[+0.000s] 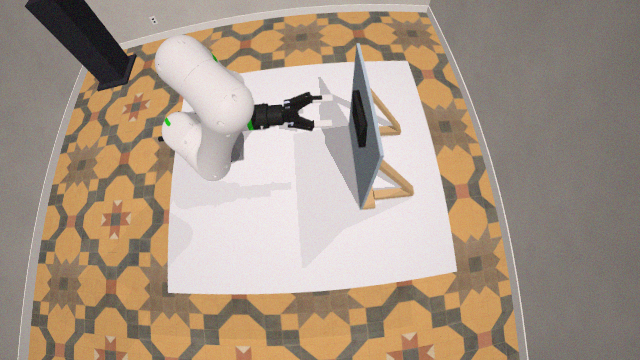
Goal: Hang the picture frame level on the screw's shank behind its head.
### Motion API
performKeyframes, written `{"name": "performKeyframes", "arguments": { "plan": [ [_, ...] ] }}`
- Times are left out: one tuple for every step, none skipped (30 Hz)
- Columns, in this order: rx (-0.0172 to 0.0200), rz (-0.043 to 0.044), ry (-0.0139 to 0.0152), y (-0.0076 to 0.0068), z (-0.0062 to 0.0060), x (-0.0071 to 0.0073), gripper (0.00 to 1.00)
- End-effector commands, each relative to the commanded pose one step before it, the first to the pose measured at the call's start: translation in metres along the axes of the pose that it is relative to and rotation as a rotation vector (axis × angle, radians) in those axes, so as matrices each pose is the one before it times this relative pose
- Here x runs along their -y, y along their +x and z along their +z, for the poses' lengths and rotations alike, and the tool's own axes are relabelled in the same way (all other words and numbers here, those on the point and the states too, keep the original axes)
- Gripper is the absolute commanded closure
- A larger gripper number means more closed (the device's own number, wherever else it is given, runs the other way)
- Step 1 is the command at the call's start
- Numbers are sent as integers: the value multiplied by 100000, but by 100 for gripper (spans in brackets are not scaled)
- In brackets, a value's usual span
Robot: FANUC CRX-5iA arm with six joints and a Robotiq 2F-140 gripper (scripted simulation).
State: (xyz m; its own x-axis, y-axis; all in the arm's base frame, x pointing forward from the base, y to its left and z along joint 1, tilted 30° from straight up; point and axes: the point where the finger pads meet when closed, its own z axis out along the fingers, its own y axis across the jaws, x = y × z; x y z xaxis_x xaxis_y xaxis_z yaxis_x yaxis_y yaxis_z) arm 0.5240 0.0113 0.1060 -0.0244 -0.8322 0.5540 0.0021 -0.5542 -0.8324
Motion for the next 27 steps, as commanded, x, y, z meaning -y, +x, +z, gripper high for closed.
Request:
{"name": "performKeyframes", "arguments": {
  "plan": [
    [-3, -11, 8, -4, 2, 3, 0],
    [30, -94, 56, 1, 10, 27, 0],
    [169, -532, 315, 4, 54, 152, 0],
    [339, -1101, 655, 12, 110, 315, 0],
    [453, -1553, 933, 26, 151, 443, 0],
    [471, -1734, 1053, 43, 164, 493, 0],
    [0, 0, 0, 0, 0, 0, 0],
    [0, 0, 0, 0, 0, 0, 0],
    [399, -1583, 971, 52, 146, 448, 0],
    [269, -1140, 704, 46, 103, 321, 0],
    [126, -557, 345, 25, 50, 156, 0],
    [22, -99, 62, 5, 9, 28, 0],
    [0, 0, 0, 0, 0, 0, 0],
    [0, 0, 0, 0, 0, 0, 0],
    [0, 0, 0, 0, 0, 0, 0],
    [0, 0, 0, 0, 0, 0, 0],
    [0, 0, 0, 0, 0, 0, 0],
    [0, 0, 0, 0, 0, 0, 0],
    [0, 0, 0, 0, 0, 0, 71],
    [0, 0, 0, 0, 0, 0, 71],
    [0, 0, 0, 0, 0, 0, 71],
    [0, 0, 0, 0, 0, 0, 71],
    [0, 0, 0, 0, 0, 0, 71],
    [0, 0, 0, 0, 0, 0, 71],
    [0, 0, 0, 0, 0, 0, 71],
    [0, 0, 0, 0, 0, 0, 71],
    [0, 0, 0, 0, 0, 0, 71]
  ]
}}
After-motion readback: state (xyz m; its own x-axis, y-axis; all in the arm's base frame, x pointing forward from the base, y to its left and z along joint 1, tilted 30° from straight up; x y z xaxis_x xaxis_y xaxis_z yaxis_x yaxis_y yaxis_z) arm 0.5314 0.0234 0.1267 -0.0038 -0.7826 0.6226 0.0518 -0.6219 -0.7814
